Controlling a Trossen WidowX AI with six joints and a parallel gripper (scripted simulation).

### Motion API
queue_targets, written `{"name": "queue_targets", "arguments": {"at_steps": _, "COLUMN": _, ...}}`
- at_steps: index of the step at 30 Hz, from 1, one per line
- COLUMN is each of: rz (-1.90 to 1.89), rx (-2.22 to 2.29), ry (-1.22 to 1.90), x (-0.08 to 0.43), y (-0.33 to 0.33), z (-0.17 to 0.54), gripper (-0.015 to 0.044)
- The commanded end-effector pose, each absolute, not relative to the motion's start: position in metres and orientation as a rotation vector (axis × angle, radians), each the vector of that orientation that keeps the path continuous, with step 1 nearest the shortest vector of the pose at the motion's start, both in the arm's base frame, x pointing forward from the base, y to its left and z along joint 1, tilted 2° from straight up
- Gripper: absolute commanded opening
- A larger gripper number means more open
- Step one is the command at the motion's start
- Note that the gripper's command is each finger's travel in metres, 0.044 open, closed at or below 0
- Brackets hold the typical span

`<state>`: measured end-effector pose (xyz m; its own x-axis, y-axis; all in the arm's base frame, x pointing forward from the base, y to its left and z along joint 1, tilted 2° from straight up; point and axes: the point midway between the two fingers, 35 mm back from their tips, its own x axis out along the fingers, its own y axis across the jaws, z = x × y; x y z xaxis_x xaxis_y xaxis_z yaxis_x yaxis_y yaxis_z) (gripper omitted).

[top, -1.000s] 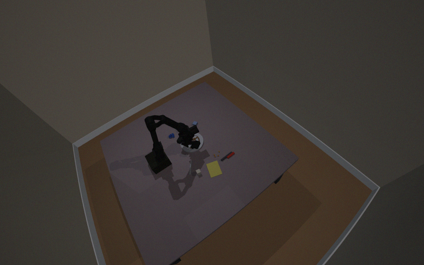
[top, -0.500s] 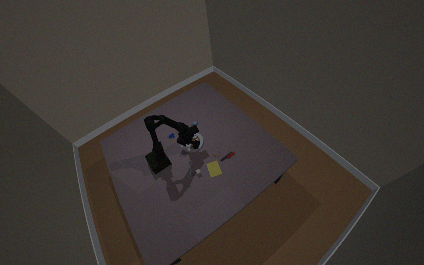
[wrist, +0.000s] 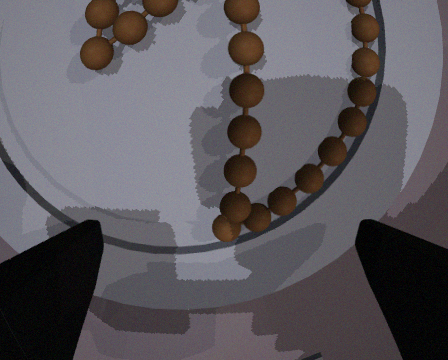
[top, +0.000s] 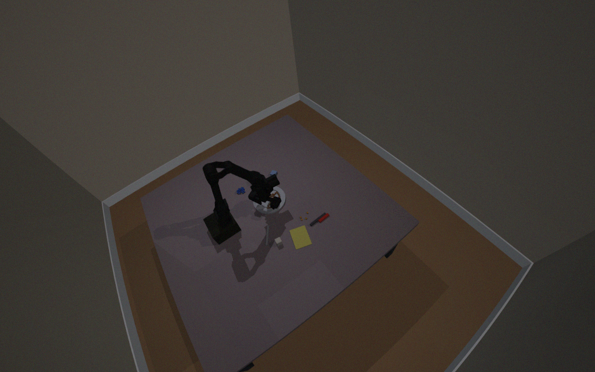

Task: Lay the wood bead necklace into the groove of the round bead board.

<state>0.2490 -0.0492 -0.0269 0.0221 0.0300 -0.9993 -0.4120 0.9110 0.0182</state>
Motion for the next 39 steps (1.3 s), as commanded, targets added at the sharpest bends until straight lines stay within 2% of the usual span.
{"name": "queue_targets", "arguments": {"at_steps": 1, "rz": 0.264, "rx": -0.229, "ry": 1.516, "x": 0.27, "y": -0.044, "z": -0.02, "gripper": 0.0309}}
{"name": "queue_targets", "arguments": {"at_steps": 8, "rz": 0.022, "rx": 0.028, "ry": 1.531, "x": 0.317, "y": -0.023, "z": -0.003, "gripper": 0.0125}}
{"name": "queue_targets", "arguments": {"at_steps": 9, "rz": -0.017, "rx": 0.07, "ry": 1.532, "x": 0.323, "y": -0.019, "z": 0.0, "gripper": 0.012}}
{"name": "queue_targets", "arguments": {"at_steps": 14, "rz": -0.15, "rx": 0.214, "ry": 1.533, "x": 0.344, "y": -0.004, "z": 0.01, "gripper": 0.012}}
{"name": "queue_targets", "arguments": {"at_steps": 39, "rz": -0.148, "rx": 0.21, "ry": 1.529, "x": 0.346, "y": -0.003, "z": -0.015, "gripper": 0.012}}
